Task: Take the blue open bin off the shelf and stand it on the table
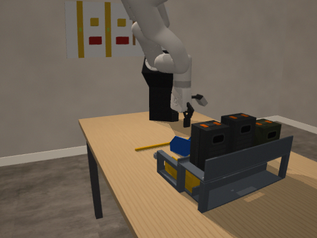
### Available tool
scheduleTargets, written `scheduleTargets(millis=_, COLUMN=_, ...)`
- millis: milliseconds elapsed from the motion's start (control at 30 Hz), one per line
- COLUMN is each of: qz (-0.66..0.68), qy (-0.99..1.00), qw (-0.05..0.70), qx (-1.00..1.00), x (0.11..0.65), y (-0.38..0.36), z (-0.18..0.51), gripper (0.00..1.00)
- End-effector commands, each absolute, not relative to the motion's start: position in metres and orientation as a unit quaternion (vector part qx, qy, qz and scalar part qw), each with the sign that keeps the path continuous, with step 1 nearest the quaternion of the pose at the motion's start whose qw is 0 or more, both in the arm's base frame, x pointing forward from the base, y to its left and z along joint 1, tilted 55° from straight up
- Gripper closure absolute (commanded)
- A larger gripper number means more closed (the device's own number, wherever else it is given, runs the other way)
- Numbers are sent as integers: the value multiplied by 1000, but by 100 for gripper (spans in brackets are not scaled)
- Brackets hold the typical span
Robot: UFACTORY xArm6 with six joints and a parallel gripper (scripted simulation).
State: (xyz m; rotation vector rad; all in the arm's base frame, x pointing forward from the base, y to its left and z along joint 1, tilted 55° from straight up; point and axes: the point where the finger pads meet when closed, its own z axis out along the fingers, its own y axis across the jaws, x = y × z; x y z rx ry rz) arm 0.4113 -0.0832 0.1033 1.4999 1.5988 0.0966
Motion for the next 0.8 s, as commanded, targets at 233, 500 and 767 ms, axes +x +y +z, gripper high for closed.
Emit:
scheduleTargets(millis=233, qz=40, qy=648, qw=456, qx=608, x=414, y=-84, z=102, gripper=0)
scheduleTargets(millis=500, qz=40, qy=648, qw=456, qx=608, x=417, y=-87, z=99, gripper=0)
scheduleTargets(millis=767, qz=40, qy=648, qw=456, qx=608, x=417, y=-87, z=99, gripper=0)
